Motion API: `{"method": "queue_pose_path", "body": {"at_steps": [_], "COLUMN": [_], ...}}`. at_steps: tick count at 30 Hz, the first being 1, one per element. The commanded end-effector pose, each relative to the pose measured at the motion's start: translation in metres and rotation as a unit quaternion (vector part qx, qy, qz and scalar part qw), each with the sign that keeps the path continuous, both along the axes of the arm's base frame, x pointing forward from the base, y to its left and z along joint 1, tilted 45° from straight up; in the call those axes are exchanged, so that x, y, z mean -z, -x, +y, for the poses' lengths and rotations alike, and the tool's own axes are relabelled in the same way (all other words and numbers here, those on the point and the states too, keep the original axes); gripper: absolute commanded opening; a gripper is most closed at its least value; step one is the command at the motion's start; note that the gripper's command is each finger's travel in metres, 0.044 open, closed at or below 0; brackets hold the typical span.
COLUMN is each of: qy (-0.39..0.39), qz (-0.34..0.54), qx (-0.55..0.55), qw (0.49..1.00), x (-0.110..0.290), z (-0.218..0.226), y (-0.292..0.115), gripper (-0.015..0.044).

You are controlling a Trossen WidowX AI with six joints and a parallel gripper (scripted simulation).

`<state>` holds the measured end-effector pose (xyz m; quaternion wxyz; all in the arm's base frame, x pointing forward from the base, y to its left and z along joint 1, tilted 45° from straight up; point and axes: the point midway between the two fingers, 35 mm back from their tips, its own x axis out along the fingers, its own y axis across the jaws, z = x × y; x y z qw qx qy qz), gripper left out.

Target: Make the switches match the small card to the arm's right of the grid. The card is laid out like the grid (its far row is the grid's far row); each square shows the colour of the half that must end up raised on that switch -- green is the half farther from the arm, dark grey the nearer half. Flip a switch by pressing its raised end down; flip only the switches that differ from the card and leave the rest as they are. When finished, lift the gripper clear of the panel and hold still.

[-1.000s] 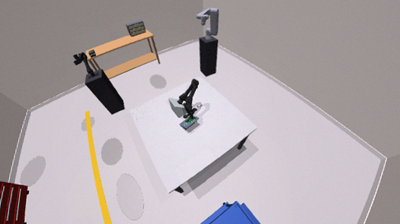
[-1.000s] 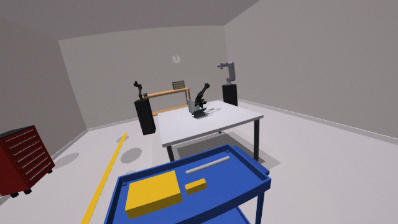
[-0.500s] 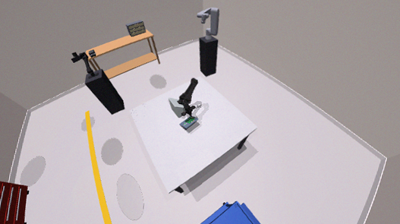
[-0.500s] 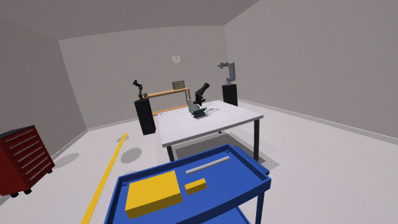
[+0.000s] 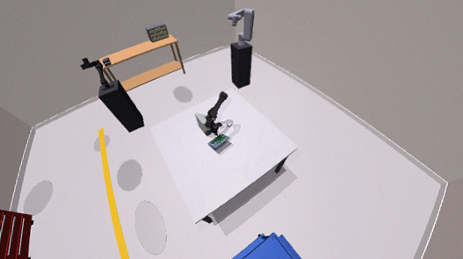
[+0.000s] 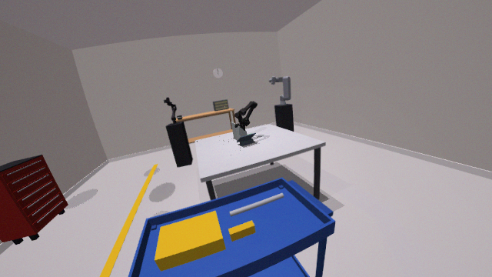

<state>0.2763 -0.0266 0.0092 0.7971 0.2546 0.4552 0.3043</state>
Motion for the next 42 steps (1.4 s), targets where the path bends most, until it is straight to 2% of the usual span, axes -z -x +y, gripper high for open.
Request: {"method": "queue_pose_path", "body": {"at_steps": [1,10,42], "qy": [-0.001,-0.006,-0.006], "qz": [-0.001,-0.011,-0.011], "qx": [-0.002,0.007,0.007], "qw": [1.0,1.0,1.0], "x": [0.014,0.034,0.048], "z": [-0.013,0.013,0.031], "y": [-0.003,-0.016,-0.026], "gripper": [0.0,0.0,0.0]}}
